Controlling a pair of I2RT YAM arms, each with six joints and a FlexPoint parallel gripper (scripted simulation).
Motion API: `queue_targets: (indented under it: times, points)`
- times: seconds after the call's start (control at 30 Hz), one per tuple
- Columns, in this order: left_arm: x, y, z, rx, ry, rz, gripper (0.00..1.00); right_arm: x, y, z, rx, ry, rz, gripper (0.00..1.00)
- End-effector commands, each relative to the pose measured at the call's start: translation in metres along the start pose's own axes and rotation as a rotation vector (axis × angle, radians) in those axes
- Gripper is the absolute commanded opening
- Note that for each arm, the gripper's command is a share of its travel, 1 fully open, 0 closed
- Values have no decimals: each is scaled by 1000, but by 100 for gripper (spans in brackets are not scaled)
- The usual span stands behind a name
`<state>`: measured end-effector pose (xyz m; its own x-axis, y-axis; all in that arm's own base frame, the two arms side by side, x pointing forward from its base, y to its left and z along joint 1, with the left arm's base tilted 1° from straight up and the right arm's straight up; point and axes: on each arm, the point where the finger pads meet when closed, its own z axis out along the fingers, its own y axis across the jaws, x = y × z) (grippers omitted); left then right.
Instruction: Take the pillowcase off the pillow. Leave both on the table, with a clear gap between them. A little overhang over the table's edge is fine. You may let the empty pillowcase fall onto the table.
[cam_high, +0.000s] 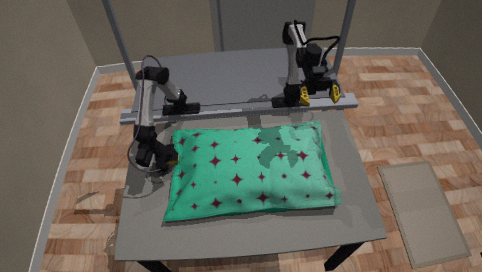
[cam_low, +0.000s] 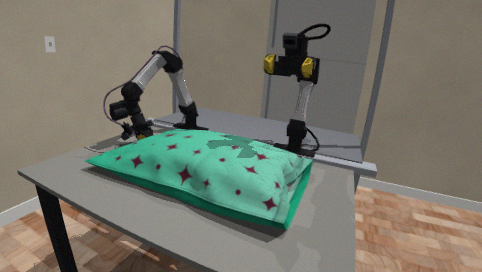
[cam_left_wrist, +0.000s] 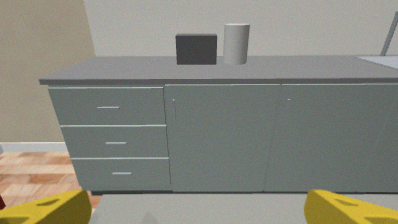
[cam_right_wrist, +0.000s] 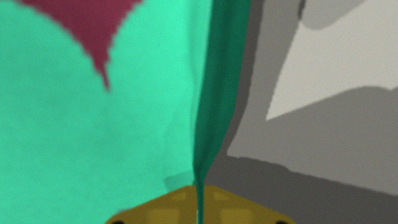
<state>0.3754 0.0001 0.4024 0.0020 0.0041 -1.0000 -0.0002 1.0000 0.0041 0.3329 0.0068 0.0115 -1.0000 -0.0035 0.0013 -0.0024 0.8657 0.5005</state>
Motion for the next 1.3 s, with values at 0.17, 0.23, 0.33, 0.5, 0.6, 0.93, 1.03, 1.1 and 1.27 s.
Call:
queue_targets:
  times: [0.17, 0.23, 0.33, 0.5, 0.6, 0.93, 1.03, 1.1, 1.27]
  points:
    - [-18, -4, -2, 18, -36, -7, 100, -1, 1, -3, -3, -19, 4, 3]
    - [-18, -4, -2, 18, -36, -7, 100, -1, 1, -3, -3, -19, 4, 3]
    - [-18, -4, -2, 18, -36, -7, 100, -1, 1, -3, -3, -19, 4, 3]
    - [-18, -4, -2, 18, -36, -7, 100, -1, 1, -3, -3, -19, 4, 0]
    - [-18, -4, -2, 18, -36, -7, 100, -1, 1, -3, -3, -19, 4, 0]
    - [-18, -4, -2, 18, -36, -7, 100, -10, 7, -19, 5, -47, -13, 0]
    - [-18, -4, -2, 18, -36, -7, 100, -9, 8, -20, 4, -43, -11, 0]
    - [-18, -4, -2, 18, -36, -7, 100, -9, 9, -22, 4, -43, -11, 0]
    - [-18, -4, -2, 18, -36, -7, 100, -9, 12, -26, 3, -44, -11, 0]
